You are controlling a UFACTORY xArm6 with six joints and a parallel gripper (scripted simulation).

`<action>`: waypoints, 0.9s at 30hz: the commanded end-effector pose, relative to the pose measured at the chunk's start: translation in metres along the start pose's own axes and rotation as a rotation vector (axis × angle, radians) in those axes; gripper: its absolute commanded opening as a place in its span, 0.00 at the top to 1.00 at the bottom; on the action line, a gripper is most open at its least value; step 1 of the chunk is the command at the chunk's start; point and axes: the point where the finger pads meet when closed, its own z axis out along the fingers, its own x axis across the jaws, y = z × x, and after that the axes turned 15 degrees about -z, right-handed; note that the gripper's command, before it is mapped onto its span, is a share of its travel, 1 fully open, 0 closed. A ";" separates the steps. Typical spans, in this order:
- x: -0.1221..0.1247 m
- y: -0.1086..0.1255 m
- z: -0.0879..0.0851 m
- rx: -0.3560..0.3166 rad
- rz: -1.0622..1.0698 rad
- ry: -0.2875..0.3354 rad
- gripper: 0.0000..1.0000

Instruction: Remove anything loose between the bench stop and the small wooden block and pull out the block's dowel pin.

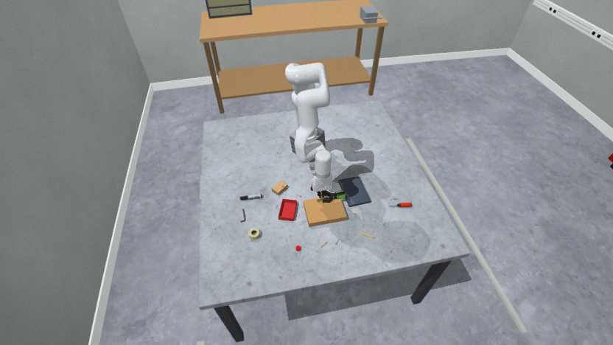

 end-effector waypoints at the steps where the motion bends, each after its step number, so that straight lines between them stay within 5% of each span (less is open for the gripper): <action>1: 0.000 0.001 -0.001 0.001 -0.075 0.011 1.00; 27: 0.000 0.001 -0.001 -0.002 -0.514 0.011 1.00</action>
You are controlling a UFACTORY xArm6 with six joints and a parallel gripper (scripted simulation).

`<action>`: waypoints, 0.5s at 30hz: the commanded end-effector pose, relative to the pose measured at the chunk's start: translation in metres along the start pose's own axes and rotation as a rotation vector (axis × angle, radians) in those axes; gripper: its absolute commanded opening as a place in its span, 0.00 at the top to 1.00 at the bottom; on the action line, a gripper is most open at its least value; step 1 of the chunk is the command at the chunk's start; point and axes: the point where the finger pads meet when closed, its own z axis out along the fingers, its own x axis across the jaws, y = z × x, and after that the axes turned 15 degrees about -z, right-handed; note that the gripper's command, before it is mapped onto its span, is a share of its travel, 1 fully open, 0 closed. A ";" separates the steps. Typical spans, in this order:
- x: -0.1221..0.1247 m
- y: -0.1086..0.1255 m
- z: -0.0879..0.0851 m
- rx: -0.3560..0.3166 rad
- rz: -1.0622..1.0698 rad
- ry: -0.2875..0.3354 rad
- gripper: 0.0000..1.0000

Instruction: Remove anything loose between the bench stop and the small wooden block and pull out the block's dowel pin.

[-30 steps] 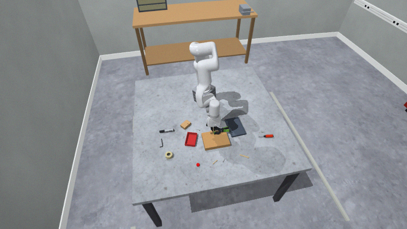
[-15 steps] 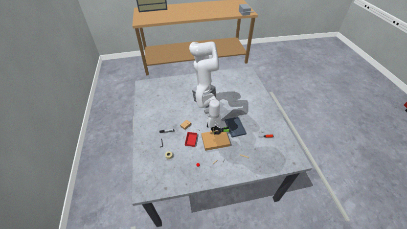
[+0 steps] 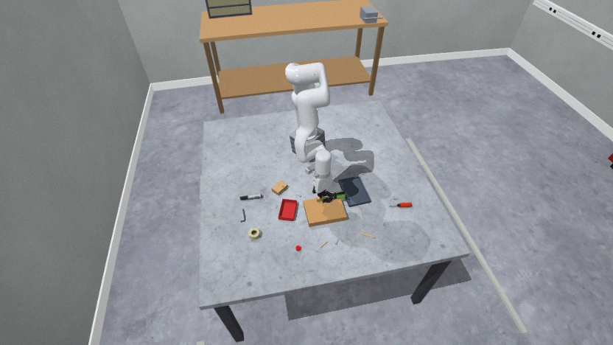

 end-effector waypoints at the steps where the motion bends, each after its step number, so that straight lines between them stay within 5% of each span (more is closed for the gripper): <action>1: -0.001 0.001 -0.001 -0.004 -0.089 0.008 1.00; 15: -0.001 0.001 -0.002 -0.004 -0.178 0.008 1.00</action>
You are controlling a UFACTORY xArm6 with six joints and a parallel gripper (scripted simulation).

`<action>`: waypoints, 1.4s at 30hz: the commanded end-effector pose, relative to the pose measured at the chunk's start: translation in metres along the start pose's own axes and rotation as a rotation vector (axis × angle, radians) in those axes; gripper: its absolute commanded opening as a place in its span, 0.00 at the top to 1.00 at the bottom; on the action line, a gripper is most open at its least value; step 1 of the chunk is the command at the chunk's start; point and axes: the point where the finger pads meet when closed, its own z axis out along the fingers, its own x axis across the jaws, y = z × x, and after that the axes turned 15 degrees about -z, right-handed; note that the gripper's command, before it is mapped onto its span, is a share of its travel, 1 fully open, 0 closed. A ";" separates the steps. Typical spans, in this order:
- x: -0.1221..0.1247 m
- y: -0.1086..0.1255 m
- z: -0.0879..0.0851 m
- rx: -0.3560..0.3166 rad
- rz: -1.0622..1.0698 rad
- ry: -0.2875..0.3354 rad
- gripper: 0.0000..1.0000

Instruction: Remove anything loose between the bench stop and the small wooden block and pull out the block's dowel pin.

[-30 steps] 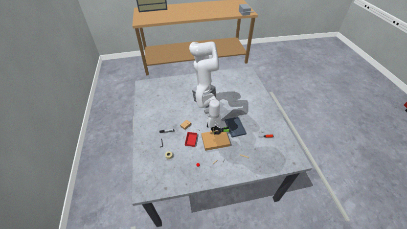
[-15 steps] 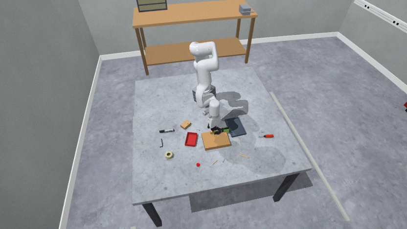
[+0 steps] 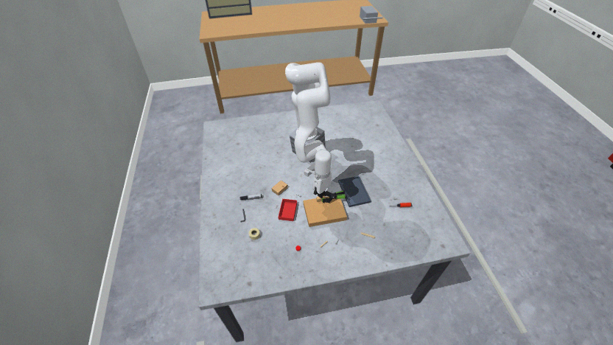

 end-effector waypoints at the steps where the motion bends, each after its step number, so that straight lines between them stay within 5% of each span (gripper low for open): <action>1: -0.001 0.001 -0.001 -0.004 0.050 0.004 1.00; 42: -0.001 0.001 -0.002 -0.002 0.698 0.005 1.00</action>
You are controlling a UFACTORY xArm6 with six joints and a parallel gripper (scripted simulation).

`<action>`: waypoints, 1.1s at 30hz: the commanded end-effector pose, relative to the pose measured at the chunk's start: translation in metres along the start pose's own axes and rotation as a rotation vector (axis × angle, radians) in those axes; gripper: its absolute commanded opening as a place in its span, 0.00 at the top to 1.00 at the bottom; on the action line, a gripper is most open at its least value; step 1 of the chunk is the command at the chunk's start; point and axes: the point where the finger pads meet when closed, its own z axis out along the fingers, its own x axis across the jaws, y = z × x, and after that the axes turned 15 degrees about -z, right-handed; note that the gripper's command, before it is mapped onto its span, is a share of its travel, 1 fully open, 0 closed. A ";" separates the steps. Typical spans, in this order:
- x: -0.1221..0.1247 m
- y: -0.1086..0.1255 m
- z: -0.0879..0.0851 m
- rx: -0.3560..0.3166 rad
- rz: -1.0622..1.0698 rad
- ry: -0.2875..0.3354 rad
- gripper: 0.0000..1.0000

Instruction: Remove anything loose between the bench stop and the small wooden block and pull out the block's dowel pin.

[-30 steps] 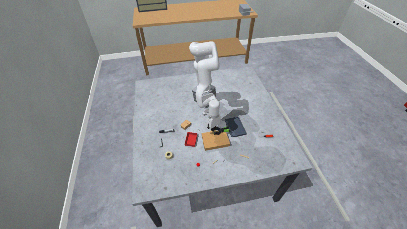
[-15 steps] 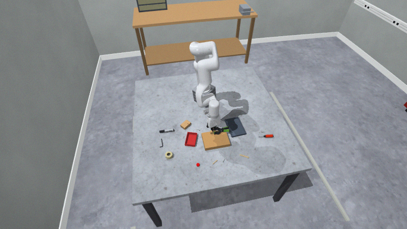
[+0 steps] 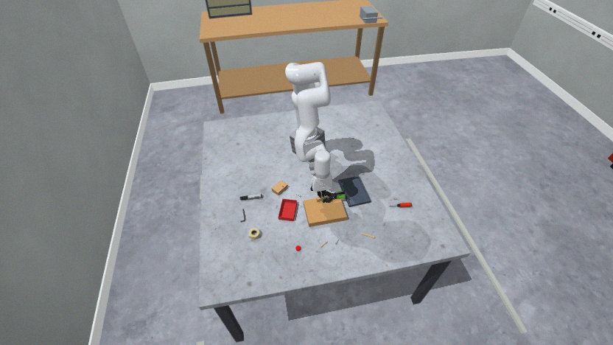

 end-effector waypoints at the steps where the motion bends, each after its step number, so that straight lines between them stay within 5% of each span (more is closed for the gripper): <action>1: 0.000 0.001 -0.001 -0.004 0.080 -0.009 1.00; 33: 0.000 0.001 -0.001 -0.007 0.528 -0.008 1.00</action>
